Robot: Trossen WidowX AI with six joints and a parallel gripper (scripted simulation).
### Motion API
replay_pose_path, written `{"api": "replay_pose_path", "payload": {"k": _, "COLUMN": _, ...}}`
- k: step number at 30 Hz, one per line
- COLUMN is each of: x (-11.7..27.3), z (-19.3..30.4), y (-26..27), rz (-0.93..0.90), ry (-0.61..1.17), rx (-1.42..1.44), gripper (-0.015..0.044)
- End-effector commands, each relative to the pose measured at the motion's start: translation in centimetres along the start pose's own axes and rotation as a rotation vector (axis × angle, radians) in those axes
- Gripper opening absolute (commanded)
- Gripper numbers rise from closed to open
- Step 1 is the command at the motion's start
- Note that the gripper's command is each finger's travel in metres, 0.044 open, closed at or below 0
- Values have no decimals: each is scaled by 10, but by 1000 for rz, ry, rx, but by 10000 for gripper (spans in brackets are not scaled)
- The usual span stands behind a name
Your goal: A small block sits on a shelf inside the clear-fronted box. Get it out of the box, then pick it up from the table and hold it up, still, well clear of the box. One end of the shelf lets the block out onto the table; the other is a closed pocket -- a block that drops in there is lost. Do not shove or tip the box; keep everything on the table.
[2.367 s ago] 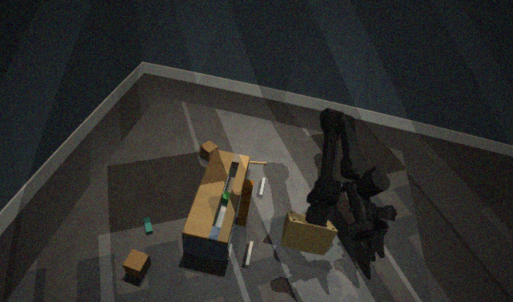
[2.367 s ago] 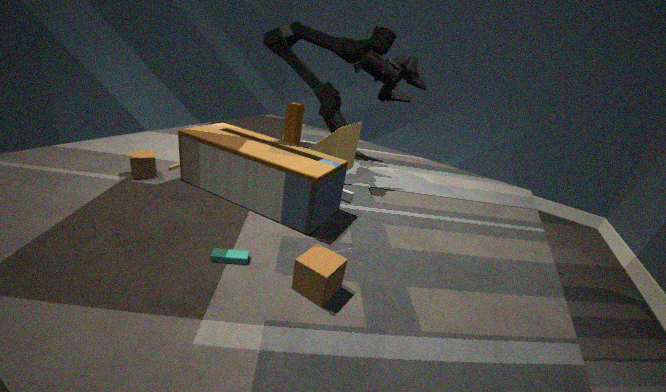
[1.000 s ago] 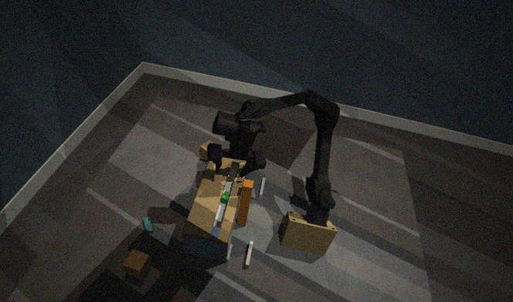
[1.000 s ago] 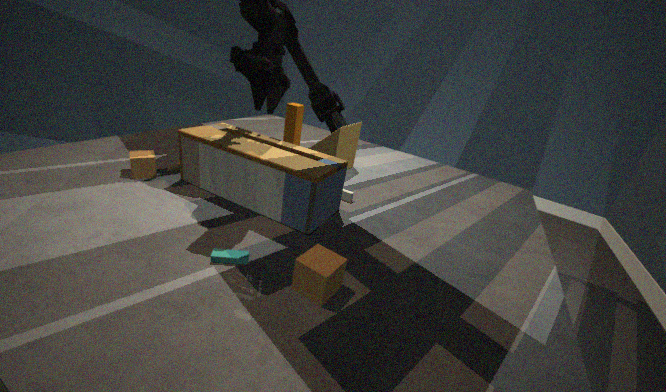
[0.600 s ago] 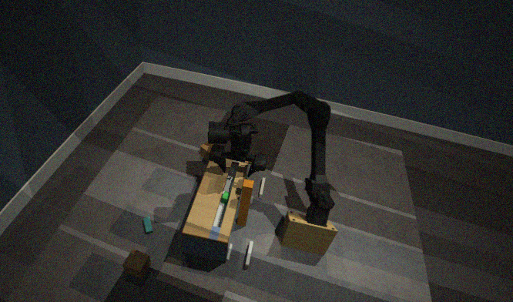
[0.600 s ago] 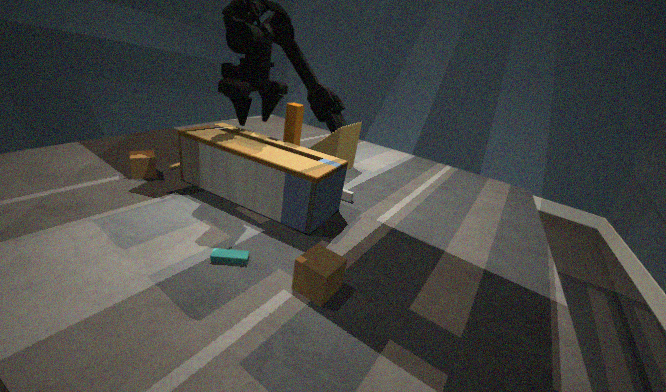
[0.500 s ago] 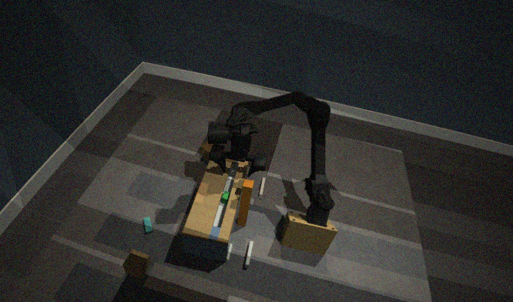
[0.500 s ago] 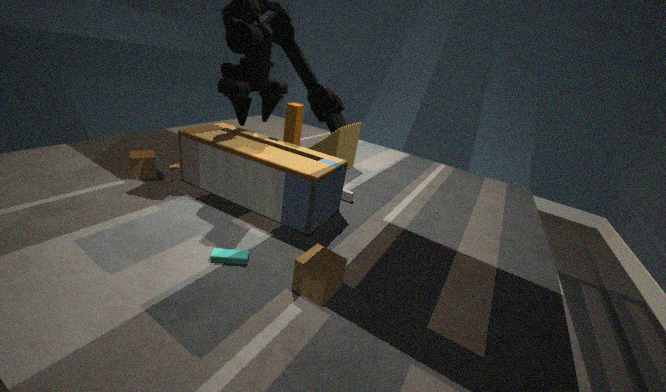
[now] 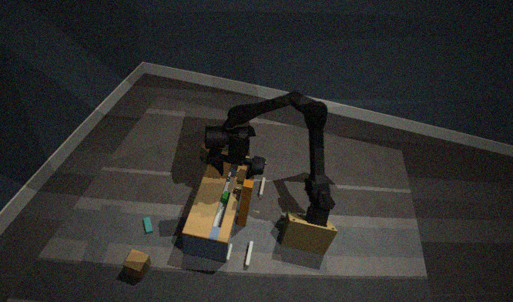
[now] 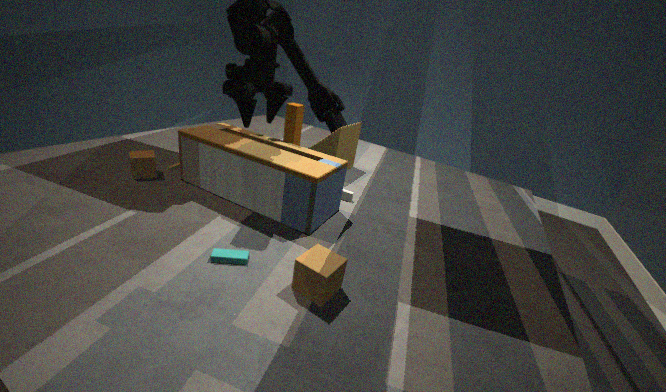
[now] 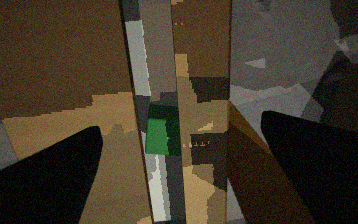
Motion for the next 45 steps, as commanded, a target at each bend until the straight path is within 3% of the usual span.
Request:
{"api": "replay_pose_path", "payload": {"k": 1, "x": 0, "z": 8, "y": 0, "rz": 2, "ry": 5, "rx": -4, "gripper": 400}}
{"api": "replay_pose_path", "payload": {"k": 45, "x": 2, "z": 80, "y": -14, "rz": 3, "ry": 9, "rx": -4, "gripper": 400}}
Point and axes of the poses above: the point midway between the two fingers, 35 mm back from their tips, its own x axis back along the fingers, its own y axis across the jaws, z = x × y, the point moved 6 cm from there along x, back along the fingers, and after that the axes turned 12 degrees about -x, right-handed, at the moved point
